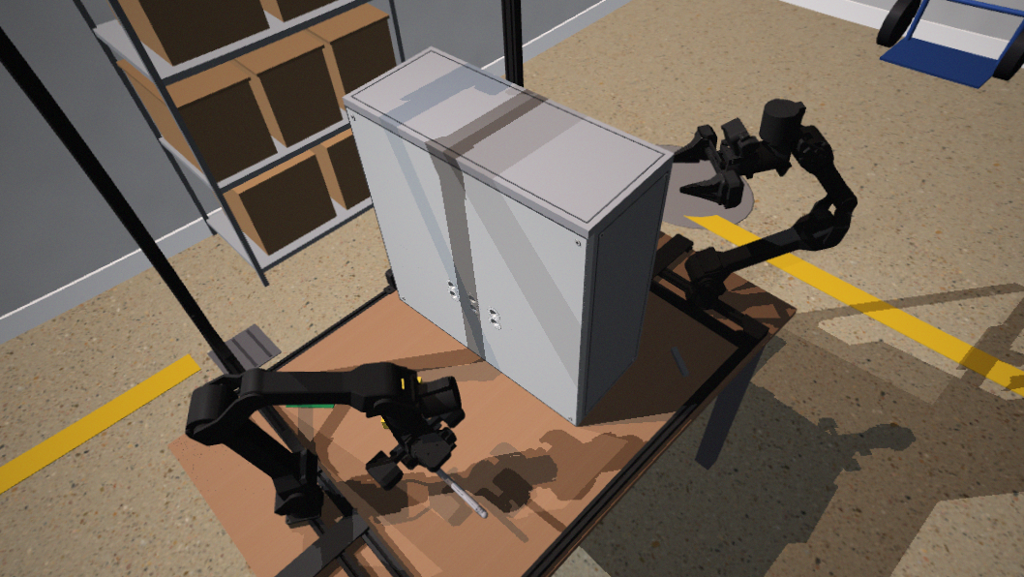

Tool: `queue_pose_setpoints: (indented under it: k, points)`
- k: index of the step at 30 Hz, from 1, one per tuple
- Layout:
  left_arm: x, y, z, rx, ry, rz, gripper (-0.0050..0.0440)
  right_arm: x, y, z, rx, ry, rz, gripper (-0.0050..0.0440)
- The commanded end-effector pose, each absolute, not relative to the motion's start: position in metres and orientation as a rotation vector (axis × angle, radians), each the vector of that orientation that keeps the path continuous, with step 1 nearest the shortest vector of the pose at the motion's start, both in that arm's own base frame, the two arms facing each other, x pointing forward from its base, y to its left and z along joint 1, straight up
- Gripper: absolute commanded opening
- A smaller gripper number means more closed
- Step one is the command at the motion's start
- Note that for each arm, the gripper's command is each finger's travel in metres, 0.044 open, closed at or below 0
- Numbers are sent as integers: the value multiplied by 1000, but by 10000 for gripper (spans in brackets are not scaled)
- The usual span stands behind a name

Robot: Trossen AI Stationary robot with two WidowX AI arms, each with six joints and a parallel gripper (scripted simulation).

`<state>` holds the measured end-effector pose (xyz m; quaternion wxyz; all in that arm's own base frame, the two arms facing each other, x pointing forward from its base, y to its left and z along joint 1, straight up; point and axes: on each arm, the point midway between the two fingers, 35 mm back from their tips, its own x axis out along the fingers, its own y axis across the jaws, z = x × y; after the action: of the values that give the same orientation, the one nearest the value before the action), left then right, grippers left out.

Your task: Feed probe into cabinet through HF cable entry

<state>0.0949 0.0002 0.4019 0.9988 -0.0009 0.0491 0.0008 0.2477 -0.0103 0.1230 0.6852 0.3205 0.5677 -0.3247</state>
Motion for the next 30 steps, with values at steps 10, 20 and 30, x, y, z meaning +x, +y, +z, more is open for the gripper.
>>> queue_pose_setpoints:
  k: [10,20,30]
  points:
    - [94,0,401,0,100,0,440,325,-27,125,375,1108,-516,0]
    - [94,0,401,0,100,0,440,369,-36,129,147,1002,-428,0]
    - [94,0,401,0,100,0,440,410,-45,135,-81,898,-376,0]
